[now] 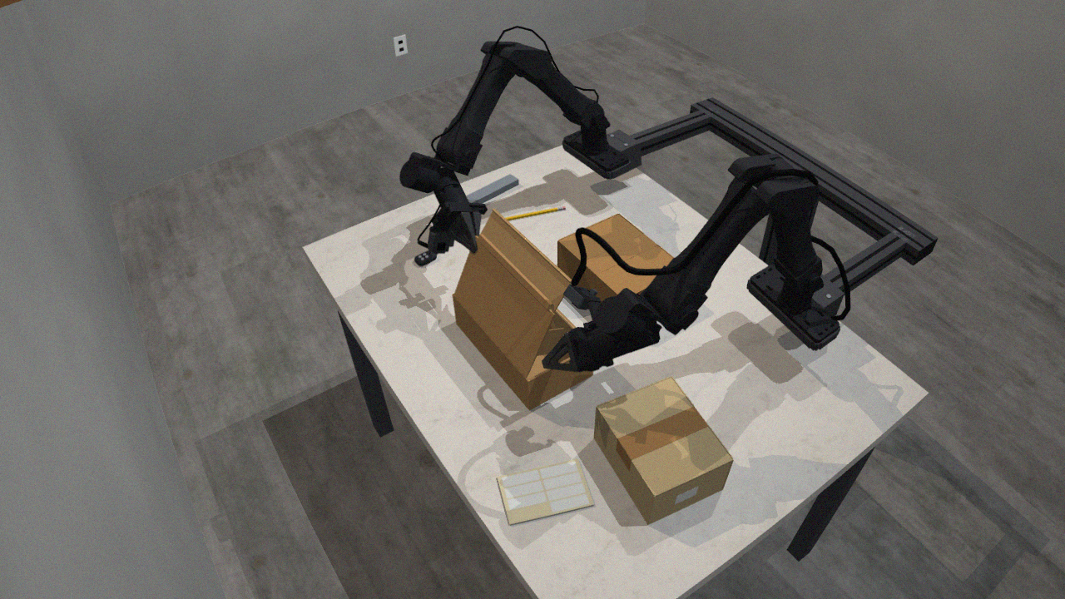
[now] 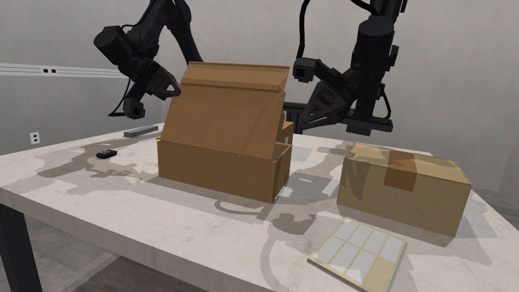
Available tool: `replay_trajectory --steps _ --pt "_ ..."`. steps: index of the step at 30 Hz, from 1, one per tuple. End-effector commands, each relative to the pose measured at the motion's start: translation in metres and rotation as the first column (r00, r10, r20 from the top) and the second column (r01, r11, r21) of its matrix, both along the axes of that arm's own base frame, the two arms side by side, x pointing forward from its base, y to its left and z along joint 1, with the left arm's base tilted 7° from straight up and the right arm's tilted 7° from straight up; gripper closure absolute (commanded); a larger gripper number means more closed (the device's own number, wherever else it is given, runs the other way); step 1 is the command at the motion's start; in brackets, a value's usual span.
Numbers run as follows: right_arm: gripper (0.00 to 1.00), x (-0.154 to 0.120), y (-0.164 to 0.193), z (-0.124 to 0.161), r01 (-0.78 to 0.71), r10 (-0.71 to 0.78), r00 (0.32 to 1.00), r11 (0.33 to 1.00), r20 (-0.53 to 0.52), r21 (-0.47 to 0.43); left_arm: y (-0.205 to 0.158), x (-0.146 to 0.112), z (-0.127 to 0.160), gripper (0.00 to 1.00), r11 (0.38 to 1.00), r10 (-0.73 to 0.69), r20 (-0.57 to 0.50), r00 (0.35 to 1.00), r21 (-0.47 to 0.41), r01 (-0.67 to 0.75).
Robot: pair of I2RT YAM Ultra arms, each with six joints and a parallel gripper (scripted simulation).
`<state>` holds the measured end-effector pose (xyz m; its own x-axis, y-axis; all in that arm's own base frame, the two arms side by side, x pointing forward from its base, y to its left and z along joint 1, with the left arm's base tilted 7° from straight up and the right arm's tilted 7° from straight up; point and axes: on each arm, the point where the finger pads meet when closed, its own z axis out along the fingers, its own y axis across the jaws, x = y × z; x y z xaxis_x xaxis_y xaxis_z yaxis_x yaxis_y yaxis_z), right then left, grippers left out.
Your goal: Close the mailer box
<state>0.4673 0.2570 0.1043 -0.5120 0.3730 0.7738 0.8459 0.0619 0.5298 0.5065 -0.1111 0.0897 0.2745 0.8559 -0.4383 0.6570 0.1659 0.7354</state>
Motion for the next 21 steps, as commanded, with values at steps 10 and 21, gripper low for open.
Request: replay_trajectory --steps 10,21 --pt "0.99 0.001 0.004 0.002 -0.017 0.017 1.0 1.0 0.01 0.007 -0.004 -0.009 -0.014 0.62 1.0 -0.018 -0.051 0.999 -0.008 0.018" --pt "0.99 0.001 0.004 0.001 -0.017 0.017 1.0 1.0 0.01 0.007 -0.006 -0.009 0.026 0.62 0.996 -0.087 -0.017 0.996 -0.021 0.087"
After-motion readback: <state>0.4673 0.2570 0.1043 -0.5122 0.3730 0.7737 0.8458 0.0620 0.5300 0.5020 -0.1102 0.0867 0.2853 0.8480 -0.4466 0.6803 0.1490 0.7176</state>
